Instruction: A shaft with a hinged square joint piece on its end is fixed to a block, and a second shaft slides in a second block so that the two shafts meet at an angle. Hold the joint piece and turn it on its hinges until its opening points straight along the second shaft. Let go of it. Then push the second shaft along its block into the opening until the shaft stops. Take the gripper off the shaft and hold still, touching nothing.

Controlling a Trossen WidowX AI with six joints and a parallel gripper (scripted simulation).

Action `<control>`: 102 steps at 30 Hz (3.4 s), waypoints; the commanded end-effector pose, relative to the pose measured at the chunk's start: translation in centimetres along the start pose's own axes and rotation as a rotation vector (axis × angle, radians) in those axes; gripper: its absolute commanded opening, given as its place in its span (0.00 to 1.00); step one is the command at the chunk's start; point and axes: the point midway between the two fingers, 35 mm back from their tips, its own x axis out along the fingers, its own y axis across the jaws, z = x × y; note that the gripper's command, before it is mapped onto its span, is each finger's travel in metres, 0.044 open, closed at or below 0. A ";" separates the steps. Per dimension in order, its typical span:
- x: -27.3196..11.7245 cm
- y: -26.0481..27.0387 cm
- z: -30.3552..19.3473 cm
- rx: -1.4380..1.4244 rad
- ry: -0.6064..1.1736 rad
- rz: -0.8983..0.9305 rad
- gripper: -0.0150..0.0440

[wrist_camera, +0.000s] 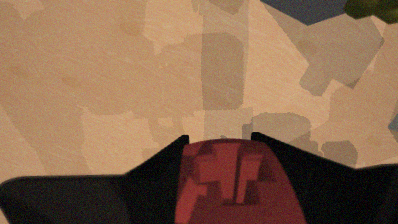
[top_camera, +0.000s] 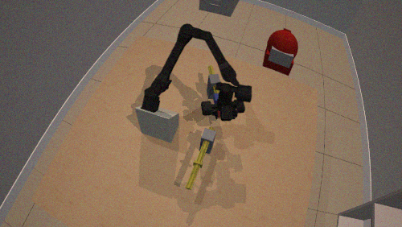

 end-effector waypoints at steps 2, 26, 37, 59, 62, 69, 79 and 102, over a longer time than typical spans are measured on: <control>0.2 -0.4 0.0 0.079 0.040 -0.001 0.25; 1.1 -2.0 -0.4 0.433 0.215 0.037 0.25; 1.1 -2.1 -0.5 0.452 0.224 0.044 0.25; 1.1 -2.0 -0.5 0.442 0.221 0.043 0.68; 1.1 -2.0 -0.5 0.442 0.221 0.043 0.81; 1.1 -2.0 -0.5 0.442 0.221 0.043 1.00; 1.0 -2.0 -0.5 0.443 0.200 0.036 1.00; -2.5 -1.8 -0.5 0.362 -0.158 -0.067 1.00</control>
